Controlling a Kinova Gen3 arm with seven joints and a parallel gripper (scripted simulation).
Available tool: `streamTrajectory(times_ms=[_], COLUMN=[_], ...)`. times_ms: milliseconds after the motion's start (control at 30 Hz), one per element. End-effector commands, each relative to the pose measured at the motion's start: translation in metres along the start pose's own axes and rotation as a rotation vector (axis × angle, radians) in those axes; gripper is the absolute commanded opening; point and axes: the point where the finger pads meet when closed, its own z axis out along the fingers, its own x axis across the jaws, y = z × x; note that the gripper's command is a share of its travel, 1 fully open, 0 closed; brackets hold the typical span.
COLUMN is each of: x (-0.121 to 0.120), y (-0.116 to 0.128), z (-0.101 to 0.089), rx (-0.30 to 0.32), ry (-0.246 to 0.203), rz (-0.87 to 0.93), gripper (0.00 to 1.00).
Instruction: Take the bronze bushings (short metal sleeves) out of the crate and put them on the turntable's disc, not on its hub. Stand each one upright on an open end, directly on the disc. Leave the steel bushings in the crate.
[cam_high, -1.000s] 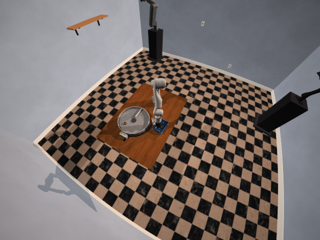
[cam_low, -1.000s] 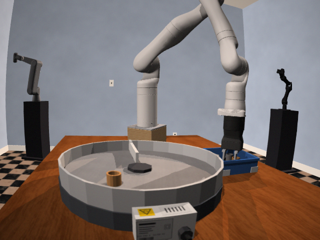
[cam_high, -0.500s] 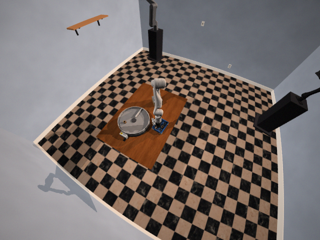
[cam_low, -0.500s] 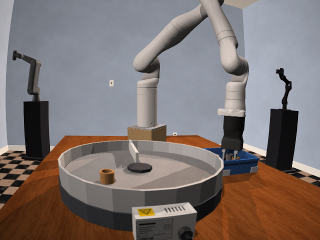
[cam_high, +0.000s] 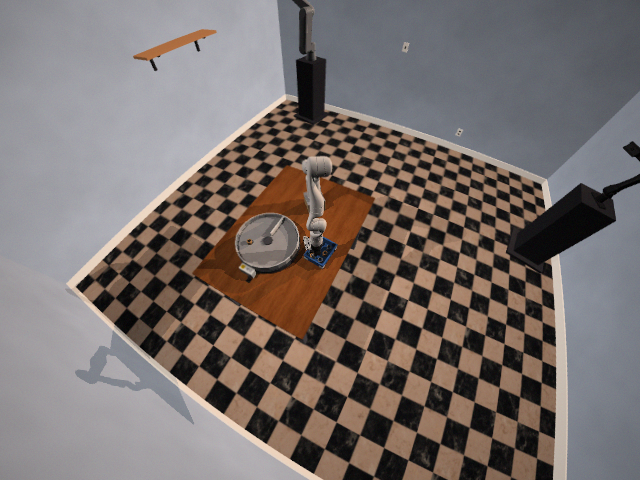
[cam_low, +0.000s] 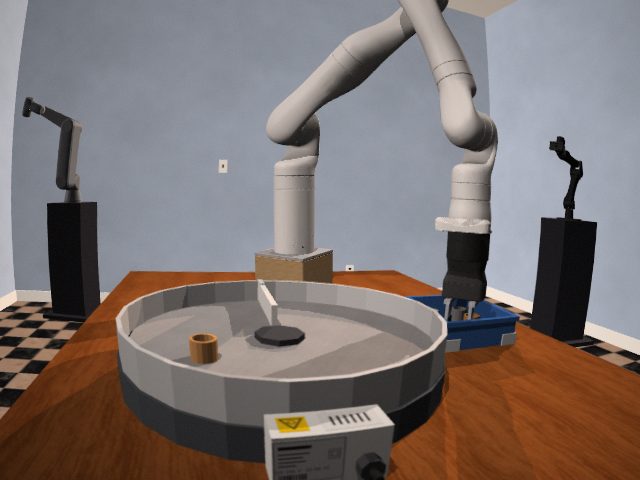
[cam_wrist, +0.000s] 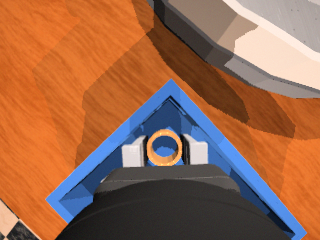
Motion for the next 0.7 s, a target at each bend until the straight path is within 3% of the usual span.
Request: streamTrajectory(times_ms=[0, 300, 667], x=[-0.001, -0.001, -0.001], y=[0.0, 0.0, 0.0], z=[-0.001, -0.005, -0.034], rx=[0.0, 0.0, 0.0], ry=[-0.002, -0.002, -0.002], rz=[0.0, 0.0, 0.0], gripper=[0.0, 0.0, 0.0])
